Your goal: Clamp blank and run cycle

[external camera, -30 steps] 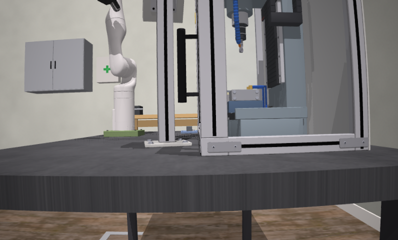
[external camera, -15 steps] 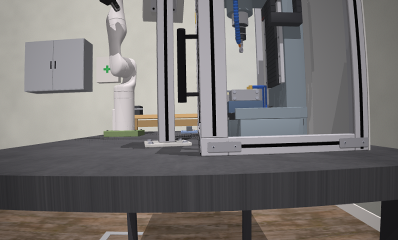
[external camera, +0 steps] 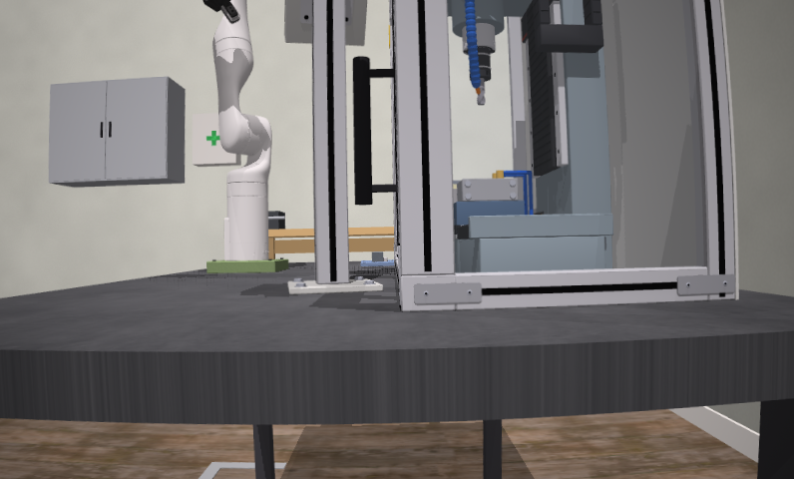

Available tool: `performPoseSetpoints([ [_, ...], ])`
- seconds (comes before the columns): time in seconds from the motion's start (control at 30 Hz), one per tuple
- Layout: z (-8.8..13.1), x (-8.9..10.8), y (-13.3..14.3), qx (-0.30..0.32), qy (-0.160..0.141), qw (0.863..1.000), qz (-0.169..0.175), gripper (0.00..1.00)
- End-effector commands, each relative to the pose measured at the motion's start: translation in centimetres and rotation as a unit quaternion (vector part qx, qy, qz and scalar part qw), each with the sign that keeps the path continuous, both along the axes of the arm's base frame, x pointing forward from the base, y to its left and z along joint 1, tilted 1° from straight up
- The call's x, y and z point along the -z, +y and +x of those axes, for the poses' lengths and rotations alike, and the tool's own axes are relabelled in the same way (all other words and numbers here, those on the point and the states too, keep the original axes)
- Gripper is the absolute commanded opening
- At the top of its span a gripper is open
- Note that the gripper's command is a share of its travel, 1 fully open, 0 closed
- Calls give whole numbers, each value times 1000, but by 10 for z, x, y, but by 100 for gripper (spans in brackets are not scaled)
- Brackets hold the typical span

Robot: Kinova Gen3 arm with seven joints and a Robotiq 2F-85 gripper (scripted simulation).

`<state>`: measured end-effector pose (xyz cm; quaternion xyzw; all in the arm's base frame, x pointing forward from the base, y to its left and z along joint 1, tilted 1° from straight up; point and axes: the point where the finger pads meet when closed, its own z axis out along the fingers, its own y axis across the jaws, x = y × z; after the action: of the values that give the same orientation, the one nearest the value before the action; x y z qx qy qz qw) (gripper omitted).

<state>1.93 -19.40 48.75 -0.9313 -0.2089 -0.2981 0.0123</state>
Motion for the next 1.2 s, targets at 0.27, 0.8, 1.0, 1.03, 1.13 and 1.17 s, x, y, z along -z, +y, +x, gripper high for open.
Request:
performPoseSetpoints([
  [0.27,0,0,0,21,4,1000,1,10],
  [0.8,0,0,0,131,6,991,36,10],
  [1.0,0,0,0,188,7,981,54,10],
  [1.03,0,0,0,188,7,981,54,10],
  [1.13,0,0,0,188,7,981,54,10],
  [1.17,0,0,0,188,7,981,54,10],
])
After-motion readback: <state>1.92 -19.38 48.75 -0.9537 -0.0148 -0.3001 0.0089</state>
